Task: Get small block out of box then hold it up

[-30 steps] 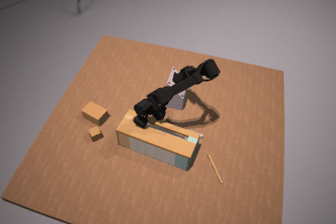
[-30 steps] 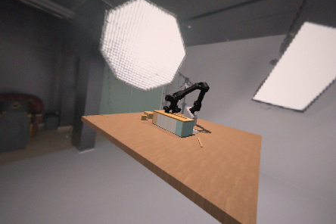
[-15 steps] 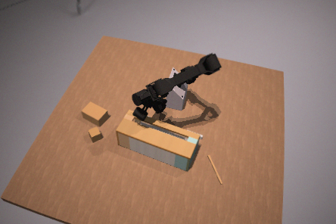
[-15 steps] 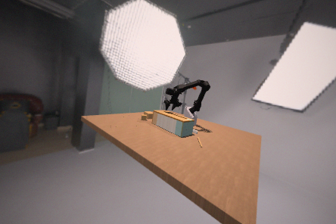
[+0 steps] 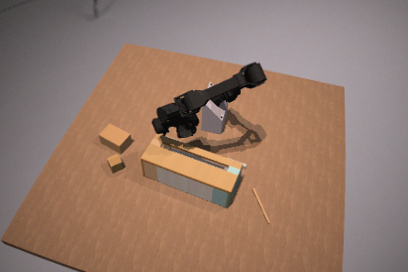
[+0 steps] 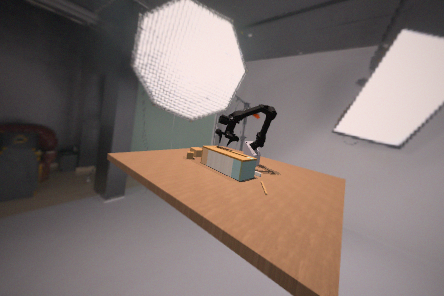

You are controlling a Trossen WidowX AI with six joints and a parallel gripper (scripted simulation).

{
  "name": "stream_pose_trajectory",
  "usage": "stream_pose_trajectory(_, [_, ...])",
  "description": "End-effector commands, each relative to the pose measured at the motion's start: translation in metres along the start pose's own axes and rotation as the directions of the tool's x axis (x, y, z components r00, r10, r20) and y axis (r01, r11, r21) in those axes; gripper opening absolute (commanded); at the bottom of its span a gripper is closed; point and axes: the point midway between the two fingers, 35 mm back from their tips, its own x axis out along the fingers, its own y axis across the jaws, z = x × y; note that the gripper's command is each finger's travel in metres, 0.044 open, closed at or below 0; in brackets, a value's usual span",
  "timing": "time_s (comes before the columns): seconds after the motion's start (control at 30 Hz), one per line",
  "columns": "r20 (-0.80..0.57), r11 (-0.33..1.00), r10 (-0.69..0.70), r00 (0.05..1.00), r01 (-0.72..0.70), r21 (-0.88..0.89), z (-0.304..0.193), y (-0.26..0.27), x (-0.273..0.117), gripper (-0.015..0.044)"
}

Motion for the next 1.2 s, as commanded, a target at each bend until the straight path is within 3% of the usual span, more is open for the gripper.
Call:
stream_pose_trajectory(0.0, [0.108,0.588,-0.002,0.994,-0.087,0.804,-0.018,-0.002,0.001,0.0285])
stream_pose_trajectory(0.27, [0.162,0.193,-0.006,0.987,-0.158,0.968,-0.026,-0.002,0.001,0.0285])
stream_pose_trajectory(0.53, [0.212,-0.232,-0.015,0.977,-0.210,0.950,-0.034,-0.002,0.001,0.0285])
stream_pose_trajectory(0.87, [0.271,-0.693,-0.029,0.962,-0.215,0.689,-0.043,-0.001,0.001,0.0285])
stream_pose_trajectory(1.17, [0.321,-0.945,-0.046,0.946,-0.146,0.294,-0.050,0.000,0.001,0.0285])
